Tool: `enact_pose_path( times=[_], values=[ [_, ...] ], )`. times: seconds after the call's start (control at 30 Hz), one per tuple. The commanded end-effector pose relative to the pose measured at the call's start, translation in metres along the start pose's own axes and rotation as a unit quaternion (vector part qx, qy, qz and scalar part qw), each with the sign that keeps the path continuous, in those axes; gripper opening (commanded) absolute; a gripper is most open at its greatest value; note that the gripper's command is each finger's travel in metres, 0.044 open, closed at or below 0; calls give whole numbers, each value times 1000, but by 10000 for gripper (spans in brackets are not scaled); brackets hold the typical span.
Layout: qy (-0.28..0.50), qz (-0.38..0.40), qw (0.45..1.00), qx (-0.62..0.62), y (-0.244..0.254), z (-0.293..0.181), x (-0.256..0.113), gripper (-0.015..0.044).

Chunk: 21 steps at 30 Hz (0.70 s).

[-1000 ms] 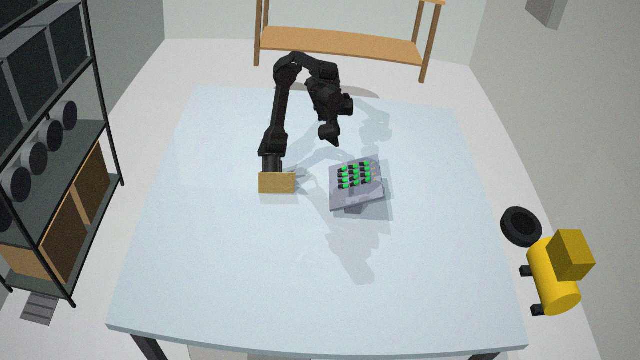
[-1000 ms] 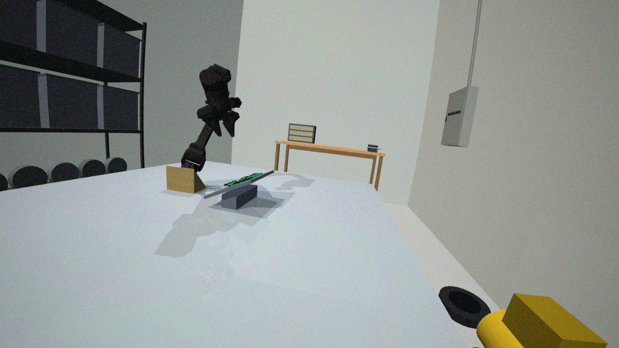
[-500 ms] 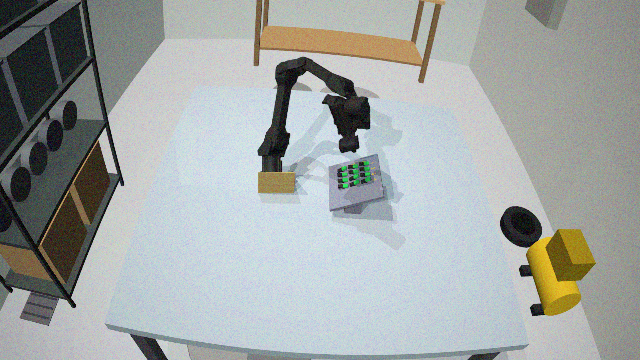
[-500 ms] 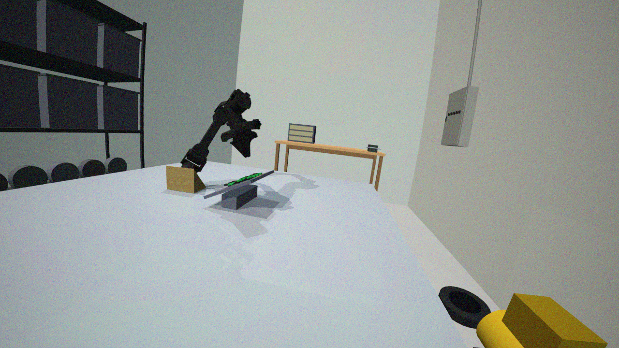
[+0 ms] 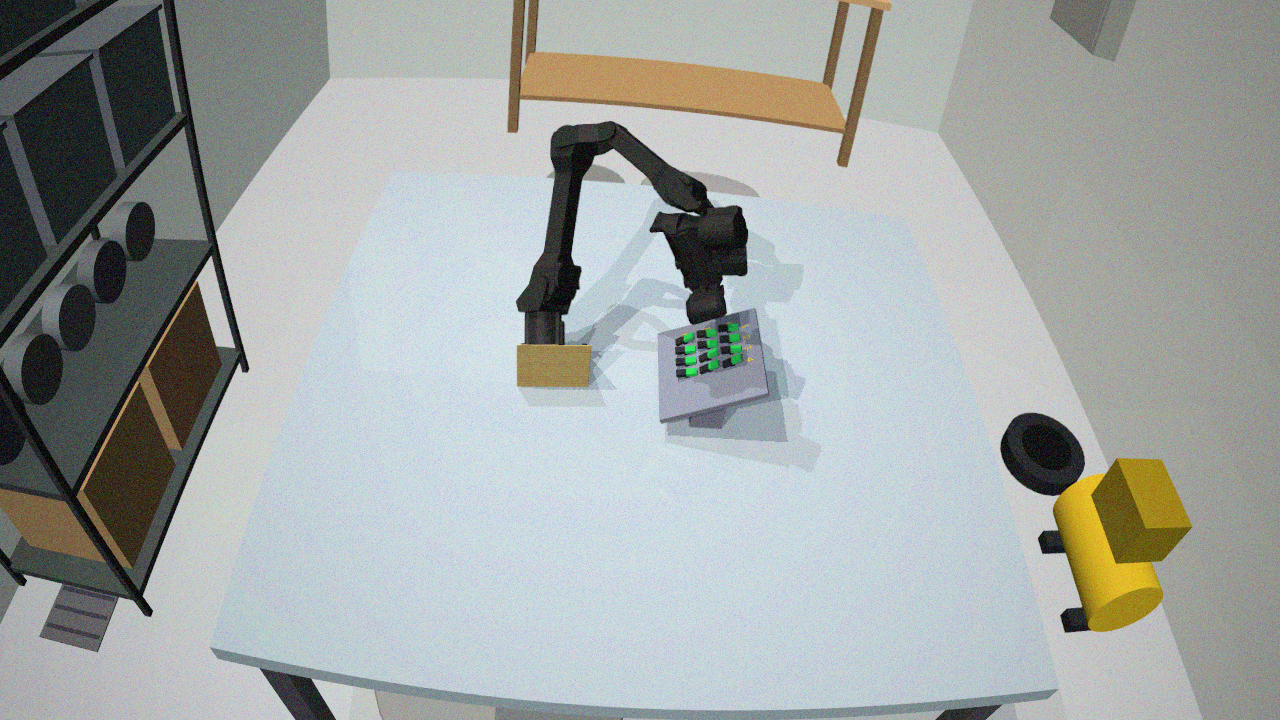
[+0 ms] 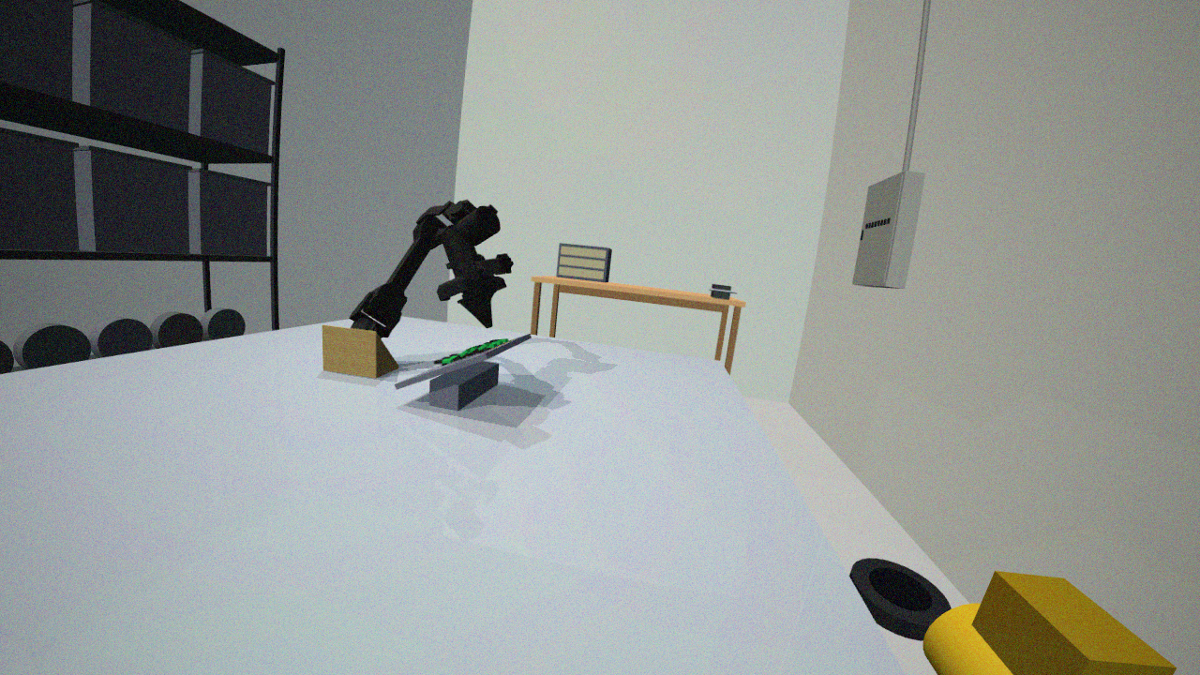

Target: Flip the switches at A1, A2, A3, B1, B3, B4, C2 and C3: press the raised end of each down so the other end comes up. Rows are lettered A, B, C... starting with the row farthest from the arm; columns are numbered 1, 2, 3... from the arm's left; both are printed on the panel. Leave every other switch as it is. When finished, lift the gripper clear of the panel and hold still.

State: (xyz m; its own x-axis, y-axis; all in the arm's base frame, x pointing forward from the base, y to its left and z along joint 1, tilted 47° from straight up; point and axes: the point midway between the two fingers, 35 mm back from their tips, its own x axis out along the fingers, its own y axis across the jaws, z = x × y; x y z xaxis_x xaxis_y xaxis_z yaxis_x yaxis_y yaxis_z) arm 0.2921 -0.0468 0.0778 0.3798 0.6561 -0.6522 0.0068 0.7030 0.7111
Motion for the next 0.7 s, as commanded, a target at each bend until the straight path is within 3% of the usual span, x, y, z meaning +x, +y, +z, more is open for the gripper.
enact_pose_path(
  times=[0.0, 0.67],
  values=[
    [-1, 4, 1000, 2, 2, -2, 10, 0],
    [-1, 4, 1000, 2, 2, -2, 24, 0]
  ],
)
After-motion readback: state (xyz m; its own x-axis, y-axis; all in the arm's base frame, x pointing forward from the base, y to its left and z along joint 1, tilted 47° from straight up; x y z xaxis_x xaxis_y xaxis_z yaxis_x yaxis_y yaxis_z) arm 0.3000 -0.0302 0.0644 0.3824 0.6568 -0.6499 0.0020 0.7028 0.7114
